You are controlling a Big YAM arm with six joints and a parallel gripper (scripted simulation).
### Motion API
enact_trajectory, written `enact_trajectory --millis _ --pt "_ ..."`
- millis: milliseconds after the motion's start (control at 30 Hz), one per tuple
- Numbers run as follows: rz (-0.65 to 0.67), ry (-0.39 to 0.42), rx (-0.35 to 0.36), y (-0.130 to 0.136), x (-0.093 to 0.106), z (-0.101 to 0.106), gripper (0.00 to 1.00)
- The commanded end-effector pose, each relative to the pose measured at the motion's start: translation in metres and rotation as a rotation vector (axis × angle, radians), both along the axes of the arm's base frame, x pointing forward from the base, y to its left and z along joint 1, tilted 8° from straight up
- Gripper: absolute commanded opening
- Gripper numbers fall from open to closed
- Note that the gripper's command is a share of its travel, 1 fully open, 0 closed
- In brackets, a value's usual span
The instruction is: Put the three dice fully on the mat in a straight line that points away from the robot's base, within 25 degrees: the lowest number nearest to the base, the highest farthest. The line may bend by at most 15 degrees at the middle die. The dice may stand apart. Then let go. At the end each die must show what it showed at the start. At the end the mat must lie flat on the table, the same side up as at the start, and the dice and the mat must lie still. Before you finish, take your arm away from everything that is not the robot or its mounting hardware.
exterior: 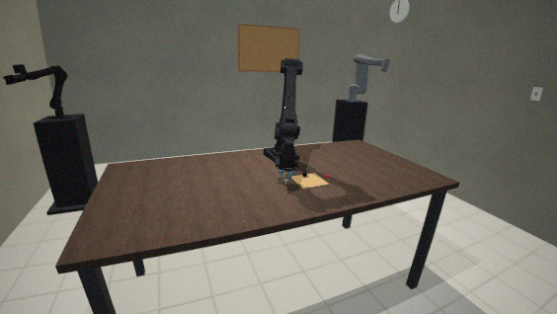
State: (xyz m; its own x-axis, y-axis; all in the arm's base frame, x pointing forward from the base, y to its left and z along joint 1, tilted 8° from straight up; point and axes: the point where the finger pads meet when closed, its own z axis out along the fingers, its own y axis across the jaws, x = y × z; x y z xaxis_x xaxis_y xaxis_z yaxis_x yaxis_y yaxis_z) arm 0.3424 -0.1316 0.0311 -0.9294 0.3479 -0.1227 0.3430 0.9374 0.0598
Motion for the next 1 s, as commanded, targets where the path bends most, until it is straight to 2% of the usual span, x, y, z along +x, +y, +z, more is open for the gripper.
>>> enact_trajectory --millis 0,233,967 --pt "0.000 -0.019 -0.010 -0.0013 0.0095 -0.0003 0.30" --pt "-0.001 -0.008 -0.006 0.0002 0.0053 -0.0058 0.30" --pt "-0.001 -0.015 -0.009 -0.0009 0.0081 -0.0029 0.30"
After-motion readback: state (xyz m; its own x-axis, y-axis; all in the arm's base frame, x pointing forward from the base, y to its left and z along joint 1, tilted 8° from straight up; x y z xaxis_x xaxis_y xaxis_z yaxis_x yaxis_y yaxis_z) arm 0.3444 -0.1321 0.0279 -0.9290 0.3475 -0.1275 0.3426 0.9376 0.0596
